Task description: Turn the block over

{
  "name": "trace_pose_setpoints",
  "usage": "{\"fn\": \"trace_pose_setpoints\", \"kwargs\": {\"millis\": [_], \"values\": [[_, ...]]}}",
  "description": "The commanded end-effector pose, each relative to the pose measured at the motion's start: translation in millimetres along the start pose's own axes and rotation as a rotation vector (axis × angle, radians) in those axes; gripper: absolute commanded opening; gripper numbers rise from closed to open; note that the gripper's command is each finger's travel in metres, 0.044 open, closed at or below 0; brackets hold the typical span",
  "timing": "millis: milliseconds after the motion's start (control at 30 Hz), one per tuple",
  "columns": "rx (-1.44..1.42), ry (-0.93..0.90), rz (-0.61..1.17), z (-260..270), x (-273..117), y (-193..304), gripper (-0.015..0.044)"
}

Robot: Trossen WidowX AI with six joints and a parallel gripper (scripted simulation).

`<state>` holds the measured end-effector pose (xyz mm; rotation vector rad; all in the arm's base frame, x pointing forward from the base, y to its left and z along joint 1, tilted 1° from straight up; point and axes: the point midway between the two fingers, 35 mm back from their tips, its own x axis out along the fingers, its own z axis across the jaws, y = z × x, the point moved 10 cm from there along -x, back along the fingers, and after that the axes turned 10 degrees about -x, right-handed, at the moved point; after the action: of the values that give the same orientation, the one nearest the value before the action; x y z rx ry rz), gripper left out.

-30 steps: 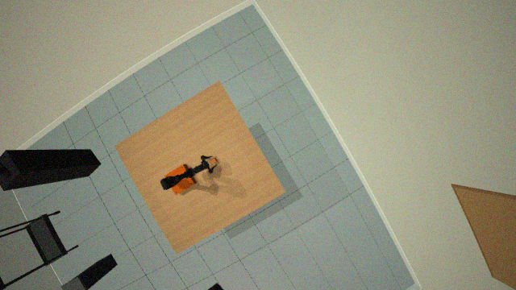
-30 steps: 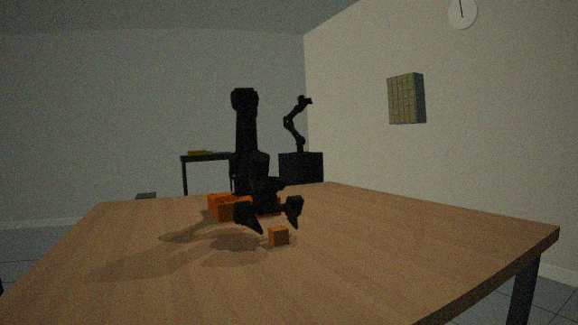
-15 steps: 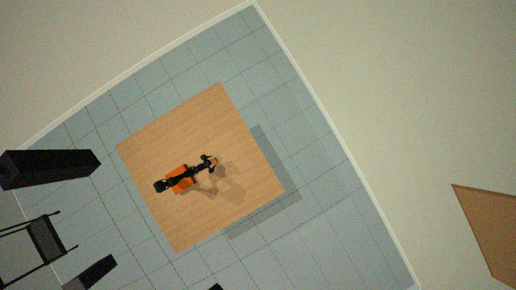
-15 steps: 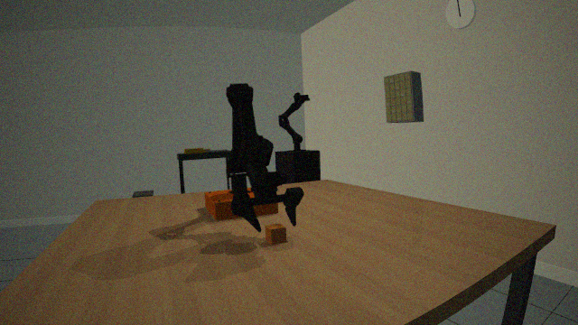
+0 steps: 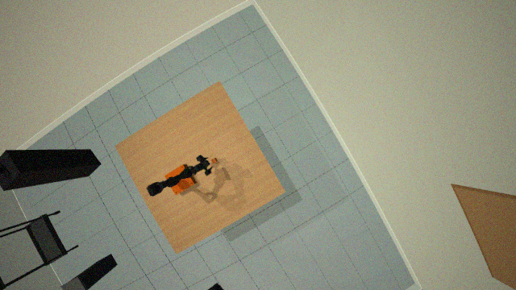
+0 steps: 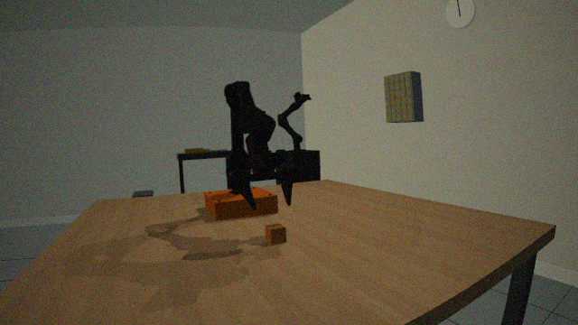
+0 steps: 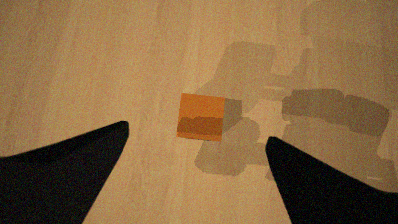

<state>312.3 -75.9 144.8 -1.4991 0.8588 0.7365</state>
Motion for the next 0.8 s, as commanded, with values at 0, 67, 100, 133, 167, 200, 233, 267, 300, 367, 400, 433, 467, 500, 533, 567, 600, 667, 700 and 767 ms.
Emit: {"fn": "trace_pose_setpoints", "kwargs": {"millis": [0,67,100,133,167,200,233,267,300,367,400,433,467,500,533,567,600,667,700,767], "values": [[-0.007,0.004,0.02,-1,-9,-4,0.044],[-0.006,0.0,0.04,-2,-8,-9,0.044],[-0.006,-0.004,0.064,-3,-7,-14,0.044],[-0.005,-0.01,0.094,-4,-6,-21,0.044],[-0.004,-0.015,0.124,-6,-5,-27,0.044],[-0.004,-0.021,0.154,-7,-3,-34,0.044],[-0.003,-0.026,0.184,-8,-2,-40,0.044],[-0.003,-0.031,0.214,-9,-1,-45,0.044],[-0.003,-0.037,0.244,-10,0,-51,0.044],[-0.002,-0.047,0.304,-12,2,-62,0.044],[-0.002,-0.052,0.334,-13,3,-67,0.044],[-0.002,-0.057,0.364,-14,4,-72,0.044],[-0.003,-0.062,0.394,-15,4,-76,0.044],[-0.003,-0.067,0.424,-15,5,-81,0.044],[-0.003,-0.072,0.454,-16,6,-85,0.044],[-0.003,-0.077,0.484,-16,6,-89,0.044],[-0.004,-0.081,0.509,-17,7,-92,0.044],[-0.004,-0.084,0.529,-17,7,-94,0.044],[-0.004,-0.084,0.529,-17,7,-94,0.044],[-0.004,-0.084,0.529,-17,7,-94,0.044]]}}
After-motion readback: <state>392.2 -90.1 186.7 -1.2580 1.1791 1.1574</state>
